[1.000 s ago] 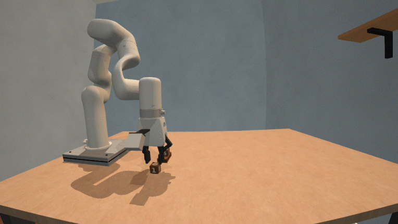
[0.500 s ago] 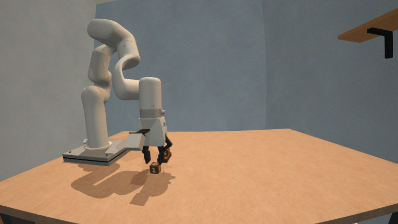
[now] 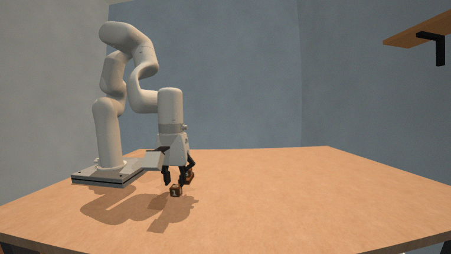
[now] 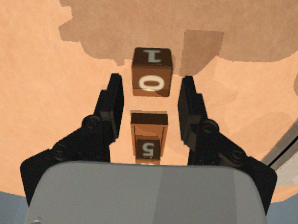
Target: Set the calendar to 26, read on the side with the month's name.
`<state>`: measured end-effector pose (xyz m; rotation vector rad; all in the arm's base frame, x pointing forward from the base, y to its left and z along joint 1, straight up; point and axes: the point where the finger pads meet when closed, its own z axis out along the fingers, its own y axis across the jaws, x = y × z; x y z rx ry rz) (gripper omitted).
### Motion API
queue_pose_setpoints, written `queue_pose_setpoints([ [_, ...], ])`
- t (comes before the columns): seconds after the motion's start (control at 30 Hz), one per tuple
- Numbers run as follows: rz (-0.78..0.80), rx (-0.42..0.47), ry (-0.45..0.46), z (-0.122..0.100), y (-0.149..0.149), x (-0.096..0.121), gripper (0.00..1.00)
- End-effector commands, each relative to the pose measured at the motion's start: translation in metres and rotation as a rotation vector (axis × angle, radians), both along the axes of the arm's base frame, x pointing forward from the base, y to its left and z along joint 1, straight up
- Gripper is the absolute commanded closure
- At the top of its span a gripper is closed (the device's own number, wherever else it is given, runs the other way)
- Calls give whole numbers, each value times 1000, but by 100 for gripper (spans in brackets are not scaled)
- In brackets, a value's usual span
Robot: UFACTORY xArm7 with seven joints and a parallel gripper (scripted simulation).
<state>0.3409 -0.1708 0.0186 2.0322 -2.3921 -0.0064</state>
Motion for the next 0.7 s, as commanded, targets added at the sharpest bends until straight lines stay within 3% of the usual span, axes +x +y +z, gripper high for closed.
queue_pose_setpoints([
  [0.0,0,-1,-3,1,-1,1,51],
  [0.67,0,-1,-3,-13,-1,1,51],
])
